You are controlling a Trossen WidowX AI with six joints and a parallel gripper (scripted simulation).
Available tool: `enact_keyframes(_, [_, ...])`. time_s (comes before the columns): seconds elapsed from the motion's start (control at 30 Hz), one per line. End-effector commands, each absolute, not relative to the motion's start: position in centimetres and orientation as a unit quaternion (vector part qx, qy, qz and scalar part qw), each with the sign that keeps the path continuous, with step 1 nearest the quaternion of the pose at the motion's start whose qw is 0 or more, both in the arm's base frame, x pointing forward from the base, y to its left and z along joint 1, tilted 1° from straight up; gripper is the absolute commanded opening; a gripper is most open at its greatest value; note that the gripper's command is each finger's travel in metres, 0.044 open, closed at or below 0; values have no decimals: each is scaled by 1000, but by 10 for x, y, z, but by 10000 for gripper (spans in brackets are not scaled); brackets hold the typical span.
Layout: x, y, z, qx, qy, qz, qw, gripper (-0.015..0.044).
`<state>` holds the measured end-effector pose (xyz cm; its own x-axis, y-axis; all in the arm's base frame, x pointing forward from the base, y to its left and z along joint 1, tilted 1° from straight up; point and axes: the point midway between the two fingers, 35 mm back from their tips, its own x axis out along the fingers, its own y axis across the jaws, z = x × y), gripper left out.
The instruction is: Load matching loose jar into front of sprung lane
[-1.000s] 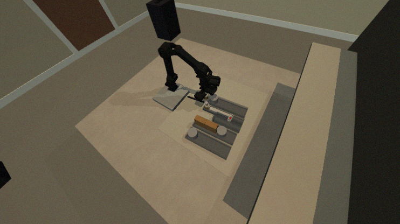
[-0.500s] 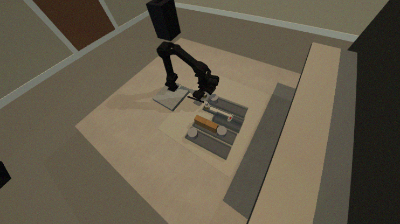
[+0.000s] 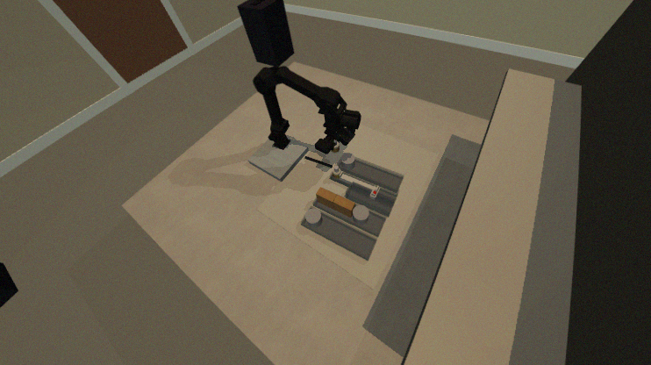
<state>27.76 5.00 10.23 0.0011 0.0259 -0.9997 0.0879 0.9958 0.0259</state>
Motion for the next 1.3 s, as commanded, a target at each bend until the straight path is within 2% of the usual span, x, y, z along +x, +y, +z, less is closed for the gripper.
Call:
enact_keyframes(0.0, [282,46,123,30,702,-23,711,0])
enact_keyframes(0.3, [285,42,142,20,699,-23,715,0])
enact_keyframes(0.83, [286,-31,91,-8,699,0,715,0])
enact_keyframes(1.27, [286,-34,71,-9,699,1,715,0])
